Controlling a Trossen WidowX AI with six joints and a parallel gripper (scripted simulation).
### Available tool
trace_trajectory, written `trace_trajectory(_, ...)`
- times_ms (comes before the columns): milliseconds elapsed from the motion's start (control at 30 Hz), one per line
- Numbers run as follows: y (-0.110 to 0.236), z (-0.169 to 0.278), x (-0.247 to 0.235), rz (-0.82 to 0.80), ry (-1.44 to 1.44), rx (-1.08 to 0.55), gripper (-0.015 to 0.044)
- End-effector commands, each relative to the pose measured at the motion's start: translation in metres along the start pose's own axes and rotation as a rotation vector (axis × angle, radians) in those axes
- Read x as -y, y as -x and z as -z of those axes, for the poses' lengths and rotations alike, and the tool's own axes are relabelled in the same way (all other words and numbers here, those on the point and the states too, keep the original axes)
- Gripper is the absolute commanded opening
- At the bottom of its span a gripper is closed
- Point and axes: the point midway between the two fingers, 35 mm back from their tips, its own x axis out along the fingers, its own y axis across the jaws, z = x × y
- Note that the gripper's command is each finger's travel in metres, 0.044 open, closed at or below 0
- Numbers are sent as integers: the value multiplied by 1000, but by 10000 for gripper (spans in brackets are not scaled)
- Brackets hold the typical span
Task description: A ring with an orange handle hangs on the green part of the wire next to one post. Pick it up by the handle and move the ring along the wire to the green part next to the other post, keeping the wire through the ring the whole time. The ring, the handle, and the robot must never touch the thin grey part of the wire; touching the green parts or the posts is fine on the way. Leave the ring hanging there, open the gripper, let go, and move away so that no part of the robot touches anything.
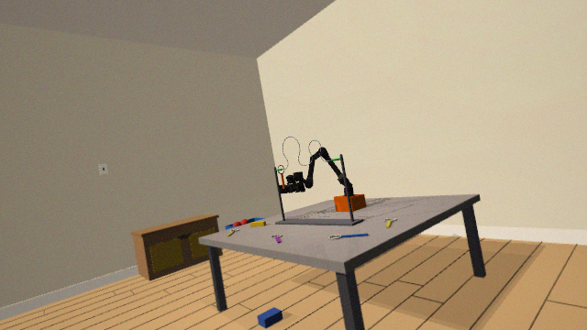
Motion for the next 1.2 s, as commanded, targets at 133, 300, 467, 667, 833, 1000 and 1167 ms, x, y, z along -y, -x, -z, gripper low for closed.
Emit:
trace_trajectory(133,0,0,-9,-1,-6,-1,-150)
trace_trajectory(300,0,0,-14,-1,-8,-1,-150)
trace_trajectory(467,0,1,-20,-2,-12,-1,-150)
trace_trajectory(667,0,1,-27,-3,-24,-1,-150)
trace_trajectory(833,0,0,-35,-4,-43,-1,-150)
trace_trajectory(1000,0,0,-44,-4,-77,-1,-150)
trace_trajectory(1167,-1,0,-56,-5,-128,0,-150)
